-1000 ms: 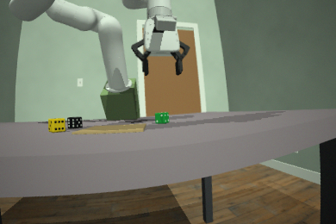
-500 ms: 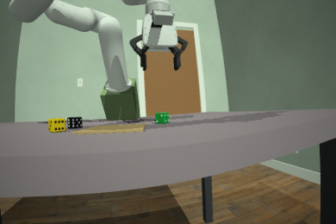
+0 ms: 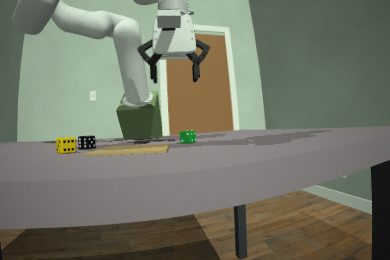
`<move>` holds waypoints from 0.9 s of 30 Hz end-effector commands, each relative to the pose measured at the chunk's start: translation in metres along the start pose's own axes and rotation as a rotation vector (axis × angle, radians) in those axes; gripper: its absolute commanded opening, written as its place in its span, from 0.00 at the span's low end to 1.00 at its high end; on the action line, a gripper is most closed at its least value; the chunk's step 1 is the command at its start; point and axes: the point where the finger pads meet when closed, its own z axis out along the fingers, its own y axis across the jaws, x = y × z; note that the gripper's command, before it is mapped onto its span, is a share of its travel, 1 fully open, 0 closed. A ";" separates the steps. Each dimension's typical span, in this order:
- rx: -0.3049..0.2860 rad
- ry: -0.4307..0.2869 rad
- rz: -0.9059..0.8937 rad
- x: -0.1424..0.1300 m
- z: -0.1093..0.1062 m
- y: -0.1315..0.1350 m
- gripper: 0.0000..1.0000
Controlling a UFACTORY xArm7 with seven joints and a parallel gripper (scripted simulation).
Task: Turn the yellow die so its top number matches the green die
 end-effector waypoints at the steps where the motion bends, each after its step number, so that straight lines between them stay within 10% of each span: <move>1: 0.004 0.000 0.006 0.002 -0.001 0.002 1.00; 27: 0.008 -0.025 0.340 0.043 0.007 0.102 1.00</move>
